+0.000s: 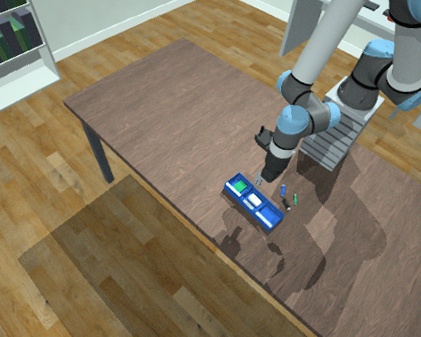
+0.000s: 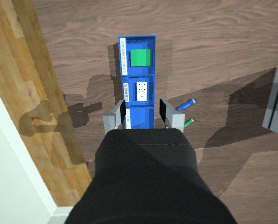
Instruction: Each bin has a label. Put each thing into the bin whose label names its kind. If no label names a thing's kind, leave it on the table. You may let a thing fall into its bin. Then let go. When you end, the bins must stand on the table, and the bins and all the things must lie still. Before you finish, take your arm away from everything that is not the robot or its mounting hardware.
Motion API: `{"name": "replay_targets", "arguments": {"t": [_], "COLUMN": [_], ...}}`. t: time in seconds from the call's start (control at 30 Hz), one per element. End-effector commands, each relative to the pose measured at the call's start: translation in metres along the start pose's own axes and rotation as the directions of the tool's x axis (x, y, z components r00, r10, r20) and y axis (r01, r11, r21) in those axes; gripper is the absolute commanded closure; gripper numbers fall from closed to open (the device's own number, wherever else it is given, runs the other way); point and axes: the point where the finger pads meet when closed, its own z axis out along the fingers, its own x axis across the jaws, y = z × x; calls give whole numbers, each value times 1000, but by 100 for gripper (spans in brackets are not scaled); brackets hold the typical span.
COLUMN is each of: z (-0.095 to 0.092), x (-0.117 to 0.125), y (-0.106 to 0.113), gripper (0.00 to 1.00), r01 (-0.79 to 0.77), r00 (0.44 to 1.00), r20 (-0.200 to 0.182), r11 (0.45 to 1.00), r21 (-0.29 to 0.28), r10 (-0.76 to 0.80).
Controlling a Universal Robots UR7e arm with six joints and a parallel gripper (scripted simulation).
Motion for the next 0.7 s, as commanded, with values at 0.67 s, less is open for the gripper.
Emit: {"name": "replay_targets", "arguments": {"t": [0.67], "z": [-37], "x": [-1], "y": [0], "gripper": [0], "r01": [0], "r00": [1000], "r20": [1], "r11": [1000], "r21": [0], "r10": [0]}}
